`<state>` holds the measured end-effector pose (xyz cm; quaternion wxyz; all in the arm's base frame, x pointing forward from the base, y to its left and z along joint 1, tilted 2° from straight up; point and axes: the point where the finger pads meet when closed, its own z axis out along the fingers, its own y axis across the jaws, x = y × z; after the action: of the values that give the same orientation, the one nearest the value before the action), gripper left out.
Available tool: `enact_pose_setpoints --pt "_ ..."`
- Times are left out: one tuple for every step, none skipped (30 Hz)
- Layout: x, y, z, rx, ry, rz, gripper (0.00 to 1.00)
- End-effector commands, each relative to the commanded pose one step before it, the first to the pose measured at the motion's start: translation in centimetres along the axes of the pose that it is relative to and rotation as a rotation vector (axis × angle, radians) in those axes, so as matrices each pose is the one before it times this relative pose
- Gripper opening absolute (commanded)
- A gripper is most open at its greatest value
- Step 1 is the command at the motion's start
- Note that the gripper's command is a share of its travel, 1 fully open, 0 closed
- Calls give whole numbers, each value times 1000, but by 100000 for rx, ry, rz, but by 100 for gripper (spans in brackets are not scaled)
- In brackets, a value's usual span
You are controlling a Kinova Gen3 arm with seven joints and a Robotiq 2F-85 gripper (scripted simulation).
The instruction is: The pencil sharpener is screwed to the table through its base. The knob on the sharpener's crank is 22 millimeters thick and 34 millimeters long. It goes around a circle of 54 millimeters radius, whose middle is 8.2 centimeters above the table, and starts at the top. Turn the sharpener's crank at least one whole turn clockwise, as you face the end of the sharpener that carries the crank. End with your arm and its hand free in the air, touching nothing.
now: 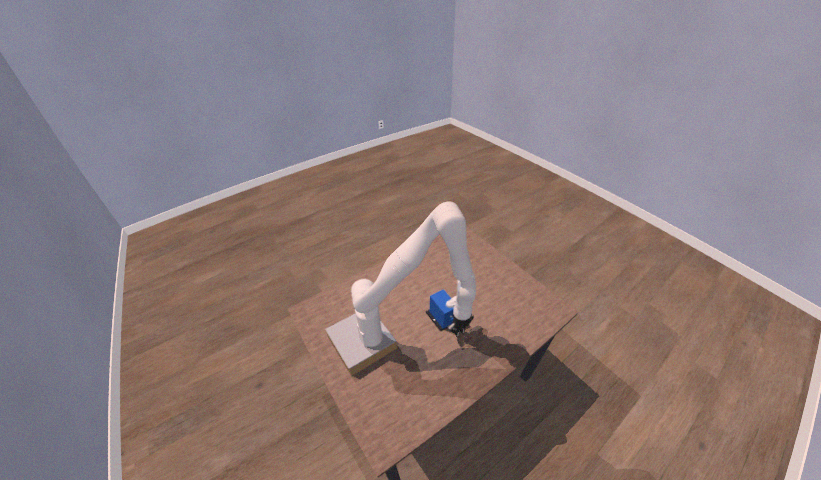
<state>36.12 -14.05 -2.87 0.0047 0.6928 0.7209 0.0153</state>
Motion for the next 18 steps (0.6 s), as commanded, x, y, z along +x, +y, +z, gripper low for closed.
enact_pose_setpoints --pt "-16 -95 5 136 16 65 0" --pt "0 -16 2 0 0 0 0" --pt "0 -23 3 0 0 0 0" --pt "0 -31 4 0 0 0 0" --pt "0 -39 5 0 0 0 0" --pt "0 -49 6 0 0 0 0" --pt "0 -59 8 0 0 0 0" --pt "0 -69 9 0 0 0 0" --pt "0 -79 10 0 0 0 0" --pt "0 -91 11 0 0 0 0" --pt "0 -108 5 0 0 1 0" --pt "0 -120 5 0 0 0 0" --pt "0 -131 5 0 0 0 0" --pt "0 -142 2 0 0 0 0" --pt "0 -153 -7 0 0 0 0" --pt "0 0 0 0 0 0 0" --pt "0 0 0 0 0 0 0" --pt "0 -163 -8 0 0 0 0"
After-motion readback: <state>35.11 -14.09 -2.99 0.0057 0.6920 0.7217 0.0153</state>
